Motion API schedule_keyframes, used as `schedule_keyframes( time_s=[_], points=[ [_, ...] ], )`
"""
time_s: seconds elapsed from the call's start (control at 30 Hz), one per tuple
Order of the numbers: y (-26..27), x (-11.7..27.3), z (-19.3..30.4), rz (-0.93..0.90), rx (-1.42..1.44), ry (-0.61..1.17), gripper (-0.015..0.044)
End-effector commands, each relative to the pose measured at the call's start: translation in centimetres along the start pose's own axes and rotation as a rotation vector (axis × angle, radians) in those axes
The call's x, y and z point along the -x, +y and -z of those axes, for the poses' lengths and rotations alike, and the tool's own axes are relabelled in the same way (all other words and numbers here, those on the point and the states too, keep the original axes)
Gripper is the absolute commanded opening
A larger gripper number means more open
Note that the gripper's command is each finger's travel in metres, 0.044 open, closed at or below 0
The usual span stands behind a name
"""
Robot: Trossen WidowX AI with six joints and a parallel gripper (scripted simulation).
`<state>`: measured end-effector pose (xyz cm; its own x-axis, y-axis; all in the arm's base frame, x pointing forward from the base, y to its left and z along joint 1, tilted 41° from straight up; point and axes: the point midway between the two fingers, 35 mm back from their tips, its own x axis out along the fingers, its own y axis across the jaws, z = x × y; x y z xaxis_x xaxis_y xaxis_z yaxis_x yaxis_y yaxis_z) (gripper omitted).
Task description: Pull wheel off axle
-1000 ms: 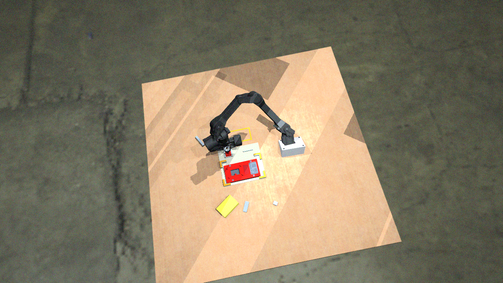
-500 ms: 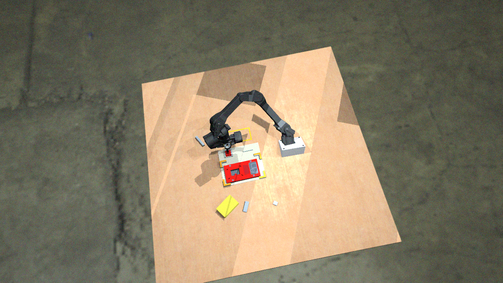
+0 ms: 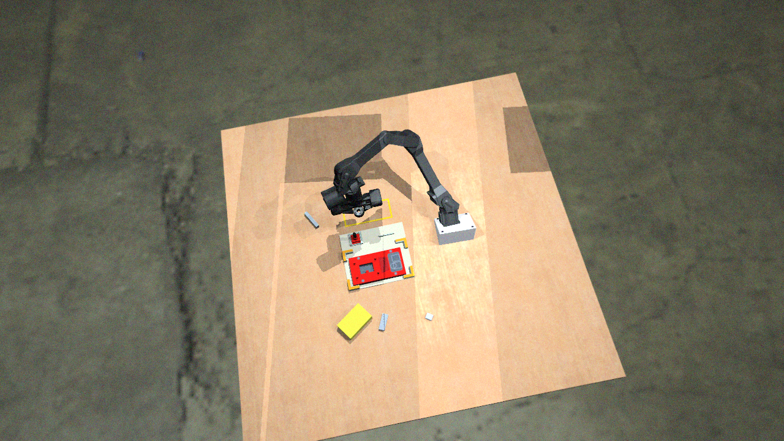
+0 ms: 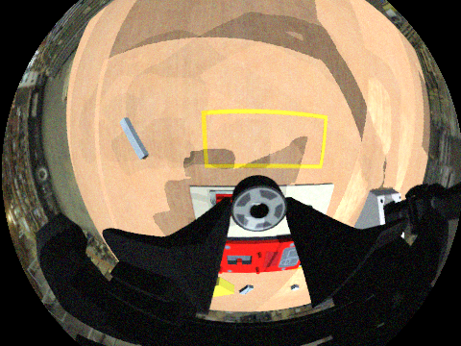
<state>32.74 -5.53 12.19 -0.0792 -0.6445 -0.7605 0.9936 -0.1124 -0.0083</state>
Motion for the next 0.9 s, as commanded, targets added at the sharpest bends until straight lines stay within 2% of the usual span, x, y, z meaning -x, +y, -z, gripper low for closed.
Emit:
schedule_keyframes(
  time_s=[0.0,0.4,0.87],
  points=[
    [-1.0,0.3,-1.5,-0.008,0.003,-0.003,0.0000],
    [-2.7,0.2,-3.7,-0.009,-0.002,-0.005,0.0000],
    [-2.4,-4.2,-3.7,-0.010,-0.003,-0.004,0.0000]
  ],
)
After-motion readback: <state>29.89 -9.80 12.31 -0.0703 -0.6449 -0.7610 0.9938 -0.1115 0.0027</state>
